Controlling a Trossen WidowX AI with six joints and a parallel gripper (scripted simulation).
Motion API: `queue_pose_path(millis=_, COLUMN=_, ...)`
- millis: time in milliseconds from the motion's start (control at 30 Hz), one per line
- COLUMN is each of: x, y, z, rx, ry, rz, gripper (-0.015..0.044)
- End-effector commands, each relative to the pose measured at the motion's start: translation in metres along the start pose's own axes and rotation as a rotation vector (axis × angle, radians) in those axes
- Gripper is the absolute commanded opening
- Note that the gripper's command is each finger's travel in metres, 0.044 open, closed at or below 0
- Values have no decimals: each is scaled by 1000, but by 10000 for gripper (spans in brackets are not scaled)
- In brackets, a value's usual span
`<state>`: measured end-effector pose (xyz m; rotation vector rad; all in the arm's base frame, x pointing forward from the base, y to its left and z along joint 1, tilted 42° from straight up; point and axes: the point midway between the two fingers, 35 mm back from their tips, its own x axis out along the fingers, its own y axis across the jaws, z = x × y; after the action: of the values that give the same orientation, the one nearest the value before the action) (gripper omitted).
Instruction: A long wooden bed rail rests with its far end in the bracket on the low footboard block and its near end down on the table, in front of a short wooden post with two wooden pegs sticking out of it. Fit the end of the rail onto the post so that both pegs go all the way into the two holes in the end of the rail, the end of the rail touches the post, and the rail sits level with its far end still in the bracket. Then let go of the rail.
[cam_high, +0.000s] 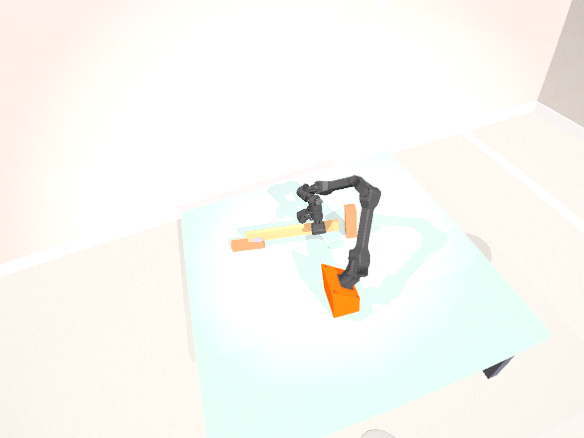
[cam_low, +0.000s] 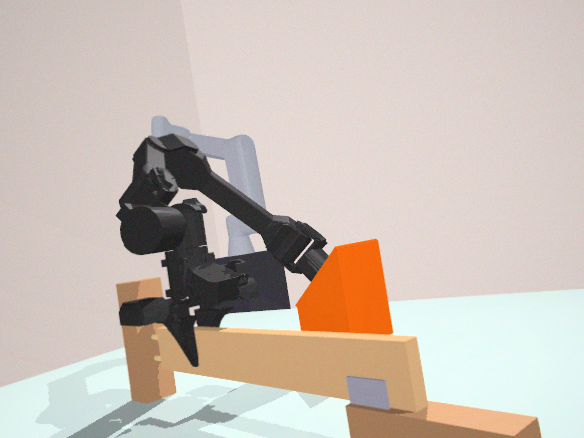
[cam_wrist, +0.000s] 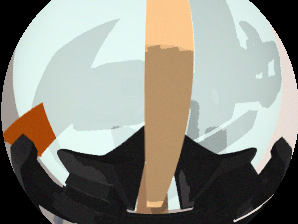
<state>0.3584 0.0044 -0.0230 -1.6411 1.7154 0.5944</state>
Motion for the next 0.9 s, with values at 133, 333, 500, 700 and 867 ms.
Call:
queue_pose_path(millis=133, x=0, y=-1, z=4, rx=2, ry=-17, rz=-3, gripper=0)
queue_pose_path(millis=333, x=3, y=0, z=4, rx=2, ry=-16, rz=-3, gripper=0)
queue_pose_path(millis=500, x=2, y=0, z=4, rx=2, ry=-16, rz=-3, gripper=0)
queue_pose_path(millis=700, x=0, y=1, z=4, rx=2, ry=-17, rz=-3, gripper=0)
queue_pose_path(millis=867, x=-1, y=1, z=4, rx=2, ry=-17, rz=-3, gripper=0)
